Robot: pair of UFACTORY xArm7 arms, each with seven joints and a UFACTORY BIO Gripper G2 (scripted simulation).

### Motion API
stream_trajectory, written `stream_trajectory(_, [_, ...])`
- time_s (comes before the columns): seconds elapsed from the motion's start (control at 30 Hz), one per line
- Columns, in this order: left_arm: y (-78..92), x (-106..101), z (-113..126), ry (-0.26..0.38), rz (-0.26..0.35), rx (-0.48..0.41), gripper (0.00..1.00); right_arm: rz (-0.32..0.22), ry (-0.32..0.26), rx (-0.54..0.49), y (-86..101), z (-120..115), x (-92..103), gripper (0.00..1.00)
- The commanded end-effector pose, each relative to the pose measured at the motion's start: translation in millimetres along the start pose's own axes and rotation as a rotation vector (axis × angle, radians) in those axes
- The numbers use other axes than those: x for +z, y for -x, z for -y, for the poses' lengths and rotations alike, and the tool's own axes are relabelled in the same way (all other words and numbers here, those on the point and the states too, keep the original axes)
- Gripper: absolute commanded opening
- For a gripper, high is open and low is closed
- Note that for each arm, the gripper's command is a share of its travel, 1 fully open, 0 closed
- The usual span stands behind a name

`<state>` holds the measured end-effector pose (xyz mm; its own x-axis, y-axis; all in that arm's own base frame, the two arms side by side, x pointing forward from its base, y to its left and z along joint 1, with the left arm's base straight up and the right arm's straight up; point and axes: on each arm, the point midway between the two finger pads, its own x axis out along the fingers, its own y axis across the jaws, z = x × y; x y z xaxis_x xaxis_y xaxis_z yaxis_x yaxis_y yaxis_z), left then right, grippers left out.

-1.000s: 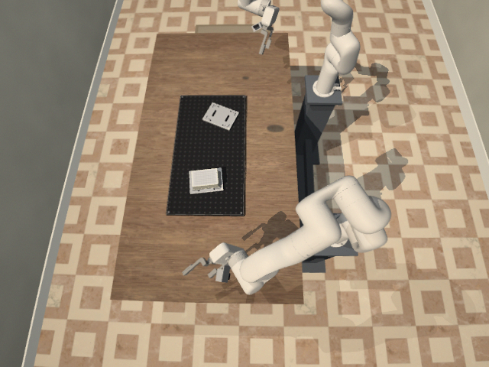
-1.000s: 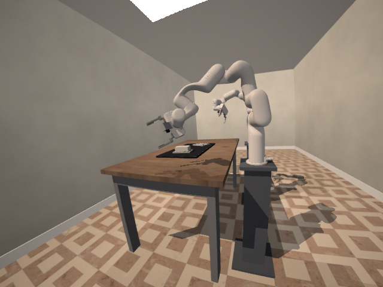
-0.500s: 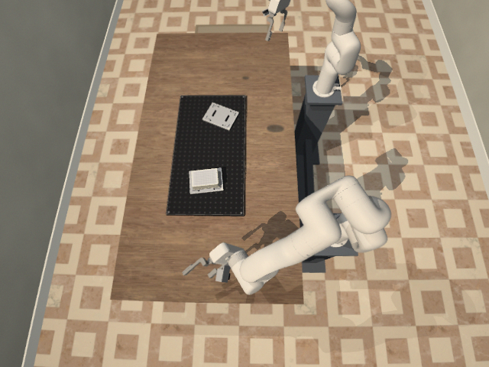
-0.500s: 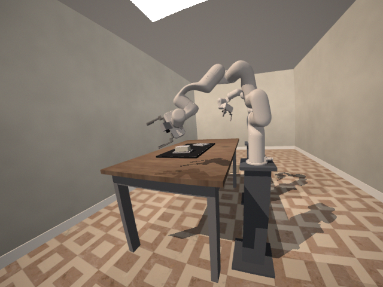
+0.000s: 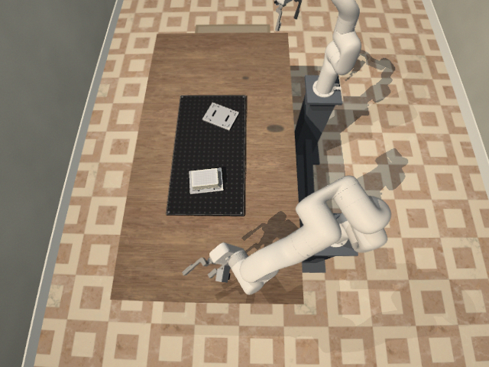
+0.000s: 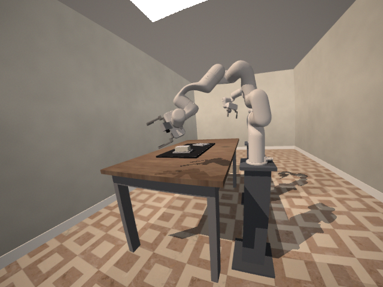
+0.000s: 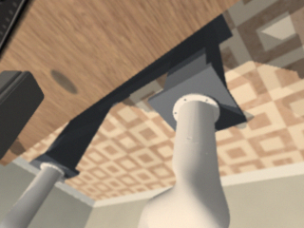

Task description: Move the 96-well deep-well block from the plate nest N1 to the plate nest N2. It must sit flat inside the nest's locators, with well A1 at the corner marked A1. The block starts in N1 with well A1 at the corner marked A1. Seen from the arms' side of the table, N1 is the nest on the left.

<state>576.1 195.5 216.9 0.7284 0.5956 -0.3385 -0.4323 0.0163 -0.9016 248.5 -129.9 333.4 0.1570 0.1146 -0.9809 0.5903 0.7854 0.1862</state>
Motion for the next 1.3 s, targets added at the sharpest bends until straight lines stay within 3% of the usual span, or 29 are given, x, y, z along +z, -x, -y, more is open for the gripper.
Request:
stream_trajectory(0.0, [0.0,0.4,2.1,0.001,0.001,-0.003,1.00,-0.002,-0.047,-0.052,9.6,23.4,-4.8,1.00])
stream_trajectory(0.2, [0.0,0.4,2.1,0.001,0.001,-0.003,1.00,-0.012,-0.096,-0.104,18.8,46.9,-12.5,1.00])
stream_trajectory(0.63, [0.0,0.4,2.1,0.001,0.001,-0.003,1.00,-0.030,-0.153,-0.166,30.0,74.2,-24.0,1.00])
stream_trajectory(1.27, [0.0,0.4,2.1,0.001,0.001,-0.003,1.00,-0.039,-0.178,-0.192,34.9,85.9,-29.8,1.00])
